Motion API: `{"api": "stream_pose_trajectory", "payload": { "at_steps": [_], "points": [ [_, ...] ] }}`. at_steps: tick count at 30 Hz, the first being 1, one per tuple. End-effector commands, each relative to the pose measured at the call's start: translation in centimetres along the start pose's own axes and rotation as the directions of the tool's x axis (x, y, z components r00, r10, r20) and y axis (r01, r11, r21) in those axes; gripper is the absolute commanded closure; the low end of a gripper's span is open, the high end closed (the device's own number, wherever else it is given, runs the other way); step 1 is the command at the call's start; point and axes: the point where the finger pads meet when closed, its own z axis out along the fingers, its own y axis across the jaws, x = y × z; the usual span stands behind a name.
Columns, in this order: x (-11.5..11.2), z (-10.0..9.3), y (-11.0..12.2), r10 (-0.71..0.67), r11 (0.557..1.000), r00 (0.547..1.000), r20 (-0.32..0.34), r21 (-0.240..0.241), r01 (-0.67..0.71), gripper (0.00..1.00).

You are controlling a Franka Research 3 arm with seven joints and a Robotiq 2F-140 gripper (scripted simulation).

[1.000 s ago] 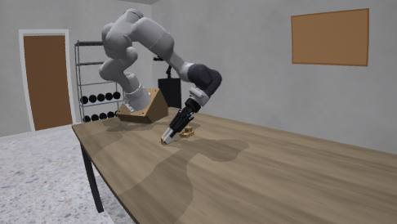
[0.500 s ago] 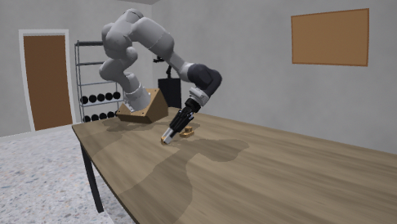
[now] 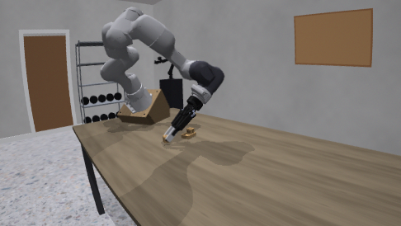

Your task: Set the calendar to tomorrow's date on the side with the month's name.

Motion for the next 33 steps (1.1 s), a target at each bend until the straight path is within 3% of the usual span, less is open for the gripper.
{"api": "stream_pose_trajectory", "payload": {
  "at_steps": [1, 12, 26, 33],
  "points": [
    [1.0, -0.9, 0.2, -0.009, 1.0, 1.0, -0.005, -0.002, 0.009, 0.84],
    [3.6, -3.6, 0.2, -0.009, 1.0, 1.0, -0.005, -0.002, 0.009, 0.84],
    [3.8, -3.7, 0.2, -0.009, 1.0, 1.0, -0.004, -0.002, 0.009, 0.84],
    [3.8, -3.6, 0.1, -0.01, 1.0, 0.997, 0.075, -0.009, 0.01, 0.84]
  ]
}}
